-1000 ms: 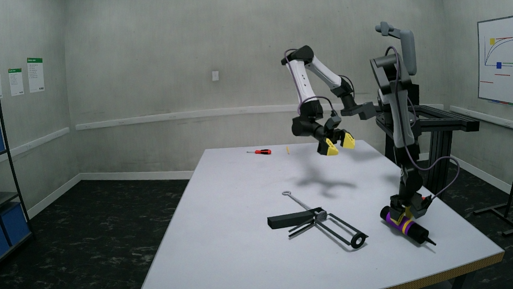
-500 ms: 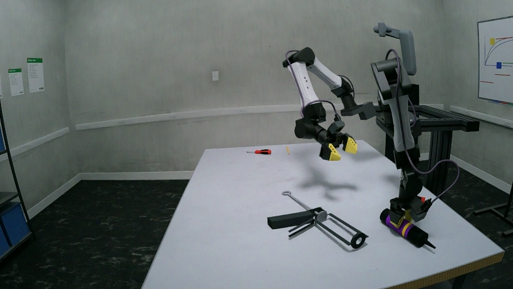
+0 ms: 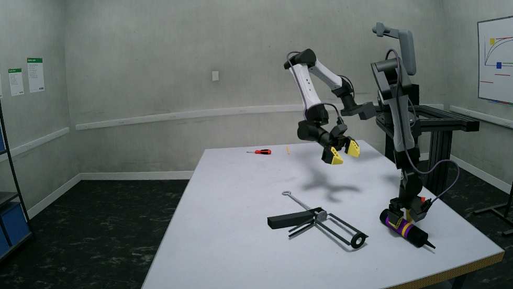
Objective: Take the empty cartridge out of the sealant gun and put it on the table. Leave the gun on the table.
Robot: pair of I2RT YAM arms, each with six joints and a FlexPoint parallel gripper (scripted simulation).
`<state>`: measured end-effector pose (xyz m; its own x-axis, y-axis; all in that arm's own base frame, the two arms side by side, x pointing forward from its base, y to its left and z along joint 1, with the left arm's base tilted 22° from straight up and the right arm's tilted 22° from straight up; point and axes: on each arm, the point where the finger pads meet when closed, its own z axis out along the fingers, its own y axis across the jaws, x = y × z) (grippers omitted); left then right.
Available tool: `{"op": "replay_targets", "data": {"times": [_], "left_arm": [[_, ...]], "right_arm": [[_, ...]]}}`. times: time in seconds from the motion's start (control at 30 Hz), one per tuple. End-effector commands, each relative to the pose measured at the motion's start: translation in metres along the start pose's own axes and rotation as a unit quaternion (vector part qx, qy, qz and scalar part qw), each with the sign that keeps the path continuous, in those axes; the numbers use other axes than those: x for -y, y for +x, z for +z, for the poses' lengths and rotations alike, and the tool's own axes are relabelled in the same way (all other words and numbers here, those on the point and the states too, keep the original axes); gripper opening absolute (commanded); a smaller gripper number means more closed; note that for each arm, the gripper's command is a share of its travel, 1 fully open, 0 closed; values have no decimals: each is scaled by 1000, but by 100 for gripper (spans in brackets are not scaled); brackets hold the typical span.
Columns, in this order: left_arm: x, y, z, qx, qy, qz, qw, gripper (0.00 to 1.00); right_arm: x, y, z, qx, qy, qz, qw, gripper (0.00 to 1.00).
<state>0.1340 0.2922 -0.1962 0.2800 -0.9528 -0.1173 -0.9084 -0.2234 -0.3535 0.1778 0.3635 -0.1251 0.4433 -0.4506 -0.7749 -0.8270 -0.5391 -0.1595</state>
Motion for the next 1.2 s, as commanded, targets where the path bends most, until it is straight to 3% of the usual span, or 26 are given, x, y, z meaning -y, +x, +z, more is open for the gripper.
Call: {"op": "replay_targets", "data": {"times": [0.0, 0.3, 0.47, 0.7, 1.17], "left_arm": [[1, -3, -2, 4, 1, -1, 1000, 67], [1, -3, -2, 4, 1, -1, 1000, 85], [1, -3, -2, 4, 1, -1, 1000, 86], [1, -1, -29, 1, 6, -2, 1000, 86], [-6, 1, -89, 13, -7, -4, 1000, 86]], "right_arm": [[11, -6, 9, 1, 10, -15, 1000, 100], [12, -5, 20, -2, 11, -13, 1000, 100], [12, -4, 25, -3, 11, -13, 1000, 100], [8, -6, 34, -3, 5, -14, 1000, 100], [18, -55, 25, 56, 14, -43, 997, 100]]}}
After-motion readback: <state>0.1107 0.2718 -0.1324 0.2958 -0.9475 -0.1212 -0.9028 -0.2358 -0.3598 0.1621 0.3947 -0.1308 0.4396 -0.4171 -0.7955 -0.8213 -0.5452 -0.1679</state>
